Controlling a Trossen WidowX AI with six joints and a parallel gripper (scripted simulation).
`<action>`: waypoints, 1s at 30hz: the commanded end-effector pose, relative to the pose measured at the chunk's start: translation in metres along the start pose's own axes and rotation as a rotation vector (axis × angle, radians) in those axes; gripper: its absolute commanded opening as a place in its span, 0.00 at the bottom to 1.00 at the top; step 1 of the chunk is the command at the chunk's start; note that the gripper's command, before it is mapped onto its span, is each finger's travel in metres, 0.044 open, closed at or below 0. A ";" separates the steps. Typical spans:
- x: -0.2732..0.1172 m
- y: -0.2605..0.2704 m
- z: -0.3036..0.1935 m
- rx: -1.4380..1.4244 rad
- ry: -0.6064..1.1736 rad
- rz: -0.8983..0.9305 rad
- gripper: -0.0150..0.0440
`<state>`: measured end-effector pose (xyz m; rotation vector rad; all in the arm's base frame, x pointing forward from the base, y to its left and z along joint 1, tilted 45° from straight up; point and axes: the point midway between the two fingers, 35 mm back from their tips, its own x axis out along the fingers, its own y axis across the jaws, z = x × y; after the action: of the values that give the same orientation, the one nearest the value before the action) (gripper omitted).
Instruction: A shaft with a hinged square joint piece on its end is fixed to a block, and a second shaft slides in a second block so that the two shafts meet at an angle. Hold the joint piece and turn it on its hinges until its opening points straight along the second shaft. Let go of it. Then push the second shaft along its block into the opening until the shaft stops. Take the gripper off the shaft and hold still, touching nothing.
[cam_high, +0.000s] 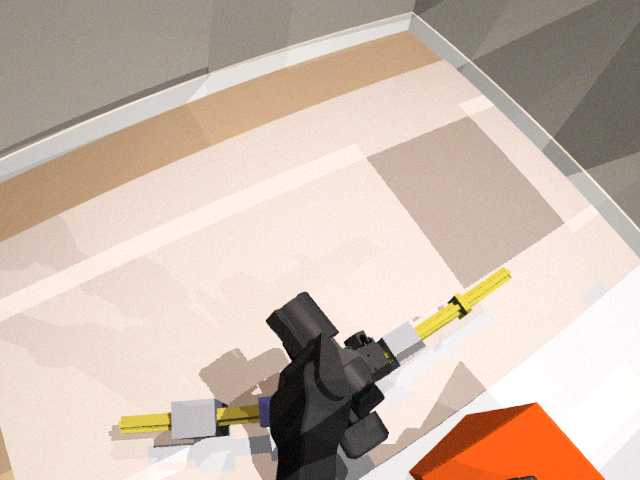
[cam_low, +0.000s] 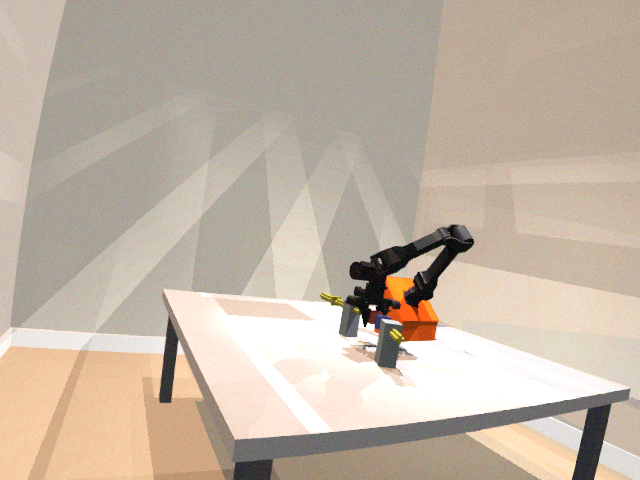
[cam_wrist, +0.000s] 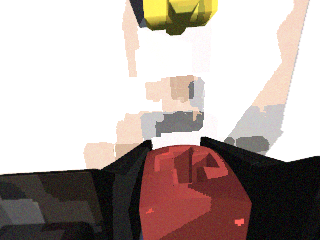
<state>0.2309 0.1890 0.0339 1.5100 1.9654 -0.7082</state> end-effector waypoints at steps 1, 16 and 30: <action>0.000 0.000 0.000 0.001 0.000 0.000 0.25; 0.000 0.000 0.000 0.001 0.000 0.000 0.77; 0.000 0.000 0.000 0.001 0.000 0.000 1.00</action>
<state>0.2309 0.1890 0.0339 1.5101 1.9654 -0.7081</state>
